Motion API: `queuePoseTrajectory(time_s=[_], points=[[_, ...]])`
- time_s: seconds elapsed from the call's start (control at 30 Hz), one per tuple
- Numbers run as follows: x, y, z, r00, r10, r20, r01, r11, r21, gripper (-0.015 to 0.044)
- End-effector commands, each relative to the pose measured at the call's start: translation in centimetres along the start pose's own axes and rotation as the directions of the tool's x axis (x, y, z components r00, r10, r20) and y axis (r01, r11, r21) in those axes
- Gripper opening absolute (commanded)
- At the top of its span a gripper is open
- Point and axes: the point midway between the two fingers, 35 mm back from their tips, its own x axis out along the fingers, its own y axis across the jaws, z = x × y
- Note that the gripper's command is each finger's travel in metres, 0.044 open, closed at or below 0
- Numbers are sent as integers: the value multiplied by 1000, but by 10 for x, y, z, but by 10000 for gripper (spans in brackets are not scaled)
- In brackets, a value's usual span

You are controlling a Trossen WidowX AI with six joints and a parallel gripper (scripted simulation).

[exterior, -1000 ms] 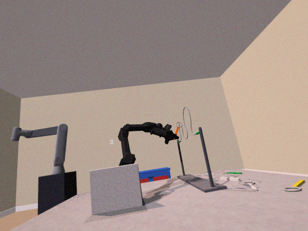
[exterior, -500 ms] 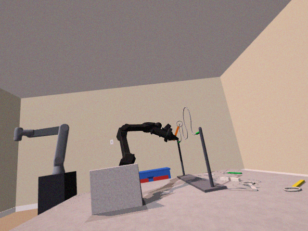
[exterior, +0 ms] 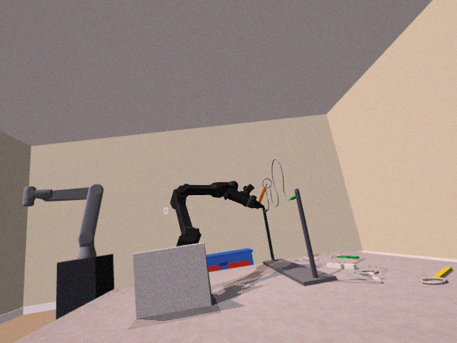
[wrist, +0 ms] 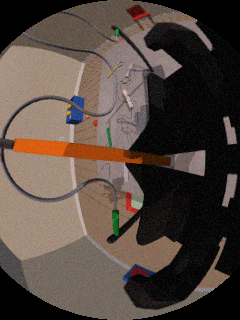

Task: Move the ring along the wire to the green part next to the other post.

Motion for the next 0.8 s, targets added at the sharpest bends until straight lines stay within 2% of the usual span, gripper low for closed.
queuePoseTrajectory(time_s=[0.0,0.77], points=[[1,3,-2,999,40,-4,-39,996,80,-150],[-2,23,3,974,222,52,-223,887,403,-150]])
